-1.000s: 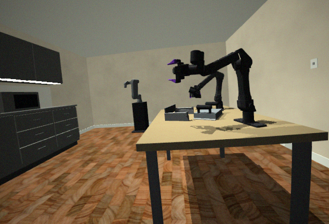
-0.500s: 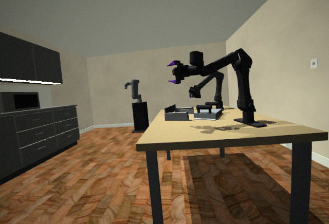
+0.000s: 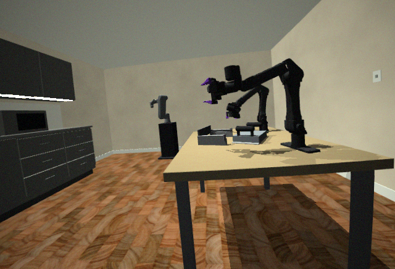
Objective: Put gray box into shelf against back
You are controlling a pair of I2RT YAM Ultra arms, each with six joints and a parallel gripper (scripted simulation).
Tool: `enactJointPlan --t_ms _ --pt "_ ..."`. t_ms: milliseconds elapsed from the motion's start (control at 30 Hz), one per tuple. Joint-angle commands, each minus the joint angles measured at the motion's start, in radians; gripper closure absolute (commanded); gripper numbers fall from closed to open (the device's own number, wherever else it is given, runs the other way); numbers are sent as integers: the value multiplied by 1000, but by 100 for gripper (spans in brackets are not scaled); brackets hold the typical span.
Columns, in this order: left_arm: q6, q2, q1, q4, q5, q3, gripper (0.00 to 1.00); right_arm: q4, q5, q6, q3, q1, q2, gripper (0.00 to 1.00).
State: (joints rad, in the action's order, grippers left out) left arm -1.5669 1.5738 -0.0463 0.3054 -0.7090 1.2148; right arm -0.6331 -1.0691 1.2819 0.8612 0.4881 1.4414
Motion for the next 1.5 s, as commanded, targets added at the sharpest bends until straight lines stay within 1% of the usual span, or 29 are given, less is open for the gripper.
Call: enactJointPlan --t_ms 0,67,100,133,233,300,367,433,467,600,867,933,967,1000,1033,1200,1267,1333,1367,1433,1467 --pt "125 -57 -48 -91 56 -4 0 -73 57 30 60 58 2 0" --pt "176 -71 -80 -136 87 16 0 -104 91 45 79 94 7 0" --pt "205 -75 -95 -162 99 0 0 -119 109 52 88 112 7 0" --pt "239 -78 -109 -194 108 -42 0 -137 128 60 99 131 9 0" --pt "327 -103 -164 -271 161 -9 0 -190 188 84 130 193 14 0" --pt "395 -118 -202 -331 194 -8 0 -228 232 100 152 238 16 0" --pt "395 -118 -202 -331 194 -8 0 -228 232 100 152 238 16 0" --pt "477 -131 -246 -419 238 -23 0 -275 280 125 183 288 27 0" --pt "520 -134 -264 -457 247 -60 0 -295 305 132 194 312 26 0" --pt "685 -175 -353 -588 330 -47 0 -387 410 170 247 418 33 0" --pt "955 -253 -525 -841 462 -107 0 -569 607 255 365 638 60 0" --pt "955 -253 -525 -841 462 -107 0 -569 607 255 365 638 60 0" --pt "1028 -238 -565 -927 513 -83 0 -599 634 276 389 673 71 0" --pt "1056 -242 -583 -949 524 -96 0 -619 659 283 402 699 72 0" --pt "1095 -293 -605 -988 547 -84 0 -641 684 291 414 724 74 0" --pt "1248 -329 -701 -1143 621 -121 0 -749 806 333 483 856 81 0" --pt "1308 -354 -733 -1190 644 -153 0 -793 852 354 512 910 87 0" --pt "1369 -360 -756 -1244 676 -151 0 -824 881 371 536 953 95 0" --pt "1390 -361 -789 -1271 695 -144 0 -833 892 376 546 972 97 0" --pt "1437 -336 -832 -1331 741 -106 0 -845 904 385 561 1002 102 0" --pt "1437 -336 -832 -1331 741 -106 0 -845 904 385 561 1002 102 0"
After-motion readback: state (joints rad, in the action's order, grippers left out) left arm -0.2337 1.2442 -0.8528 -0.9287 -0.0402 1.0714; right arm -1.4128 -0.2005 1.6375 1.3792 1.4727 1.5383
